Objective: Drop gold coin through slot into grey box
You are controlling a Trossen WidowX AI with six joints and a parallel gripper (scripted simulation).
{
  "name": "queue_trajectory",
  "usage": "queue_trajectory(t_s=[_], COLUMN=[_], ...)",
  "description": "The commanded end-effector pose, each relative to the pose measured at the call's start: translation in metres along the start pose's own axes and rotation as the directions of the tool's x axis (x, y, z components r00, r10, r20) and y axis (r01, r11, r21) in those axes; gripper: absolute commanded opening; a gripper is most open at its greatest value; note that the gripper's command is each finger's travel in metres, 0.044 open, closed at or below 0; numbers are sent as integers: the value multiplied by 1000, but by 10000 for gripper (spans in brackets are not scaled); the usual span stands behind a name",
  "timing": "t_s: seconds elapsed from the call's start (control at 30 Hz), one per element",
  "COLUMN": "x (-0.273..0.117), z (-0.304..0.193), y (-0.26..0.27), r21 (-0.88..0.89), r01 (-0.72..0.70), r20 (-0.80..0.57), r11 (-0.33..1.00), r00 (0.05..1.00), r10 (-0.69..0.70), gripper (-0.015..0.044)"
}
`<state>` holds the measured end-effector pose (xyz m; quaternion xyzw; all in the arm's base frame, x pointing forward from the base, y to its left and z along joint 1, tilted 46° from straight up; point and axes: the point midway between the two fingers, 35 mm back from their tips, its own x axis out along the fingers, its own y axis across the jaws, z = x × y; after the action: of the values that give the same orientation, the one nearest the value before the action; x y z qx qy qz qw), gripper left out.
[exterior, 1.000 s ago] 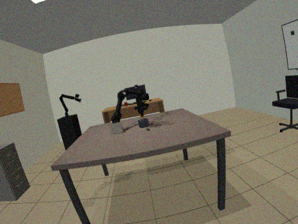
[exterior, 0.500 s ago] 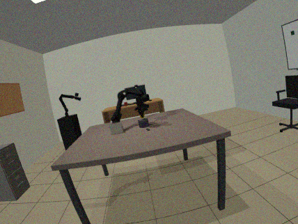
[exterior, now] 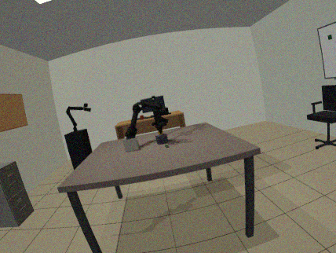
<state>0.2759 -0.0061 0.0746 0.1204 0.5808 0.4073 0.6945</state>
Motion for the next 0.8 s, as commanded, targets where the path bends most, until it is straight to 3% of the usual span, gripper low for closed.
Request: queue_trajectory(t_s=[0.0, 0.13, 0.43, 0.77], x=[0, 0, 0, -28], z=[0, 0, 0, 0], y=[0, 0, 0, 0], r21=[0, 0, 0, 1], r01=[0, 0, 0, 1], r20=[0, 0, 0, 0], r11=[1000, 1000, 1000, 1000], r00=[1000, 1000, 1000, 1000], r10=[0, 0, 0, -1], gripper=[53, 157, 161, 423])
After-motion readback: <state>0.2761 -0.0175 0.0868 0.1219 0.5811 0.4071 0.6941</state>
